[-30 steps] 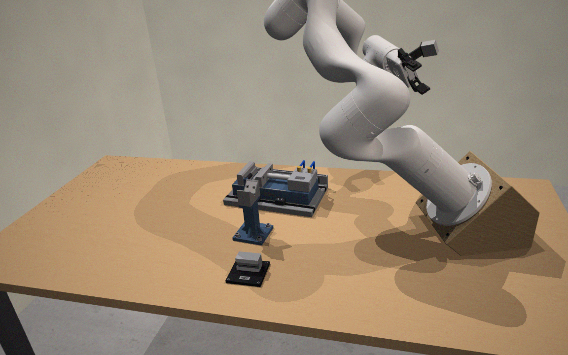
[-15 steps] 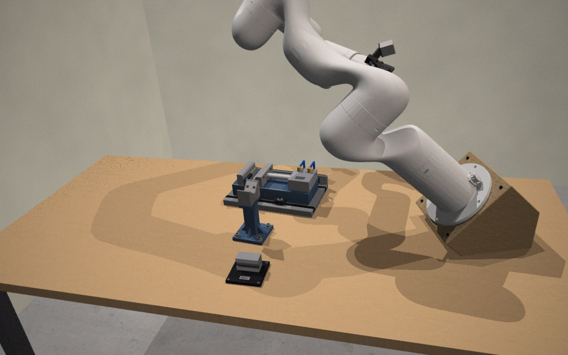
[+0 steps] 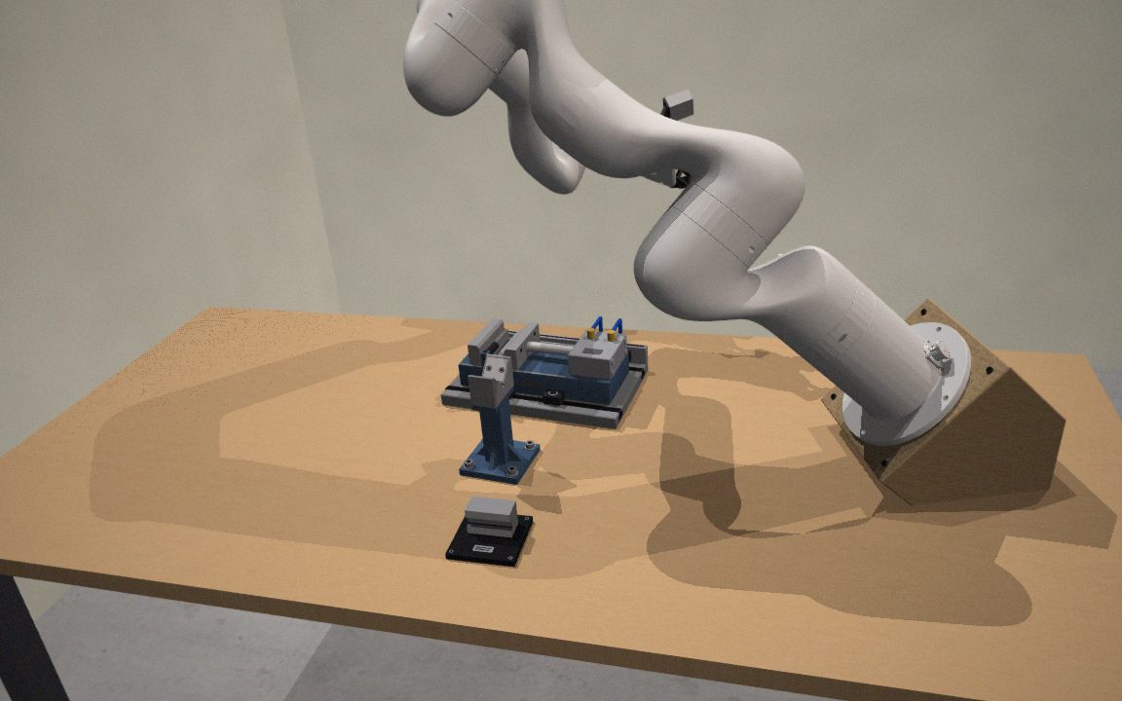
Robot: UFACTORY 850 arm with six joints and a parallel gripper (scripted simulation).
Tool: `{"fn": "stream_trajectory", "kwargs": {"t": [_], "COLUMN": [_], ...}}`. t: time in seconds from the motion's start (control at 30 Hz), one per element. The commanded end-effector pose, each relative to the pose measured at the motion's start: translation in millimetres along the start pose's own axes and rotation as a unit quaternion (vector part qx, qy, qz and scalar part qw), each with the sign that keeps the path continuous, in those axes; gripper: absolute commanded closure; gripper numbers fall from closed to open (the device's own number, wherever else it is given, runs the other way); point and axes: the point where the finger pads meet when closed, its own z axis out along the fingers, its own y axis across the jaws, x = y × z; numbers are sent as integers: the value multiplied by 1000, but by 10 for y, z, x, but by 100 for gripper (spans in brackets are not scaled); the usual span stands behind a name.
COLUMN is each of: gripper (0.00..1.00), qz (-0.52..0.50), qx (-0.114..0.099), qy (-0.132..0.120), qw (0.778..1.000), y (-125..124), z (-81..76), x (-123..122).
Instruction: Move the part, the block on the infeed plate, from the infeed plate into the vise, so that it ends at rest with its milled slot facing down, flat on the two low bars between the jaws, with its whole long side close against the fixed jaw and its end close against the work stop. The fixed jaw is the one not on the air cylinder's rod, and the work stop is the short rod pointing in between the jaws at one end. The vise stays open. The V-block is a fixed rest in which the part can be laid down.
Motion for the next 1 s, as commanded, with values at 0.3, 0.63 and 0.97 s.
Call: {"fn": "stream_trajectory", "kwargs": {"t": [0.3,0.63,0.97], "gripper": [0,0,0], "qz": [-25,-49,-83], "qx": [166,244,331], "qy": [118,154,177], "qw": [979,956,923], "y": [-237,-256,-146], "z": [-1094,-1614,-2117], "x": [-595,-1197,-2021]}}
